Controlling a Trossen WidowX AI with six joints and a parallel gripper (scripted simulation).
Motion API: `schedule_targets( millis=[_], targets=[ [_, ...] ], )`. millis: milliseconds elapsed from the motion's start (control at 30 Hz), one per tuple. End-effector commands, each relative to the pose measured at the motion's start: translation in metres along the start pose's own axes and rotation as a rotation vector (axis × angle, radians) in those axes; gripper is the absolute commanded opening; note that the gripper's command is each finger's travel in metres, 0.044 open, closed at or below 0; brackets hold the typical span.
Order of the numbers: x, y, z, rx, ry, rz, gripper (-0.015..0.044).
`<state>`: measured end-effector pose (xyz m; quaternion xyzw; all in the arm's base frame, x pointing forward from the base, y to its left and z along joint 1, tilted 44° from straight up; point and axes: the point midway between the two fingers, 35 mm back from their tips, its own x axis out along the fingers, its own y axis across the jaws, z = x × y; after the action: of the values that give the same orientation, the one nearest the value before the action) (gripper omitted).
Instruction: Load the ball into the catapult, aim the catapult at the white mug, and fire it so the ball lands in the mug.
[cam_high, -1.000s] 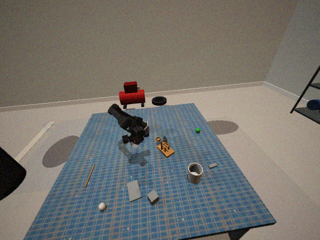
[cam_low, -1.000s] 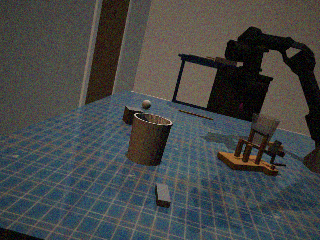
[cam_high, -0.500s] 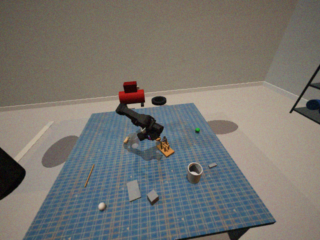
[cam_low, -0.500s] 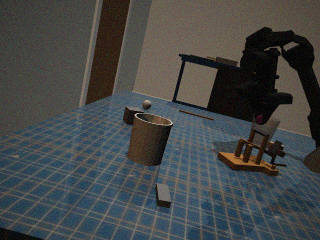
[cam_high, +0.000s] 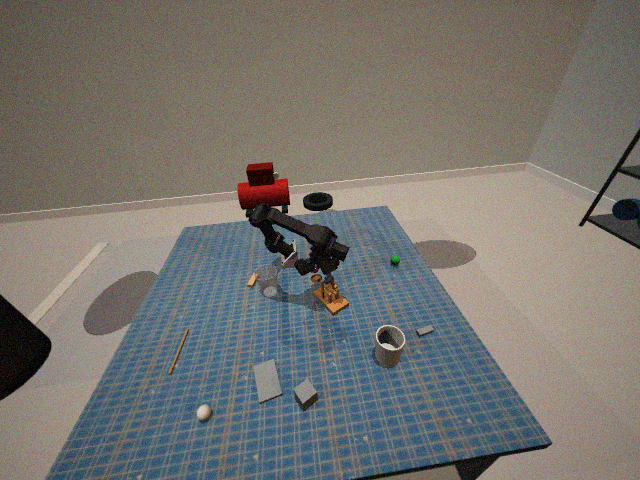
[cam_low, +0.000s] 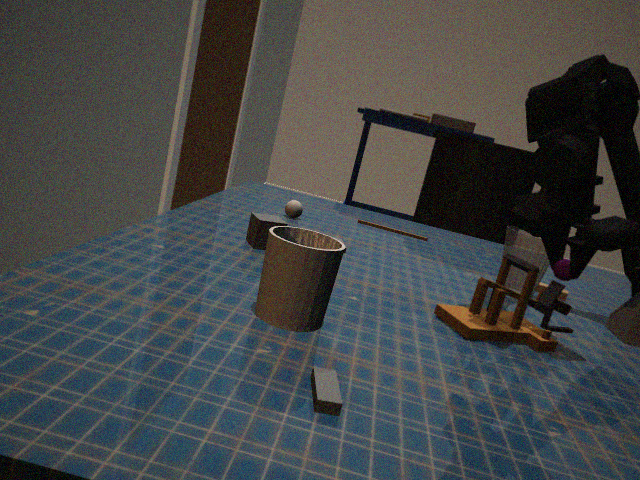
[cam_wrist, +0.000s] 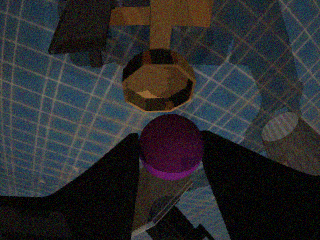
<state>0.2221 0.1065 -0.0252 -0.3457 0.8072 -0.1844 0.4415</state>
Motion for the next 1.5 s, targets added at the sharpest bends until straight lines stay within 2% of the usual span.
schedule_targets(
  millis=[0,567,800,1133,1333,1367,1433,1467],
  targets=[
    [0.005,0.002,0.001,0.007,0.008,0.002,0.0000],
    [0.028,0.003,0.009,0.008,0.008,0.002,0.0000],
    [0.024,0.002,0.009,0.017,0.004,0.009,0.0000],
    [0.022,0.002,0.008,0.016,-0.001,0.011,0.0263],
    [-0.059,0.002,-0.023,-0.025,-0.164,0.075,0.0420],
    [-0.070,0.002,-0.030,-0.034,-0.189,0.086,0.0440],
    [-0.079,0.001,-0.037,-0.041,-0.208,0.094,0.0440],
    [-0.061,0.004,-0.023,-0.028,-0.171,0.071,0.0440]
  ],
)
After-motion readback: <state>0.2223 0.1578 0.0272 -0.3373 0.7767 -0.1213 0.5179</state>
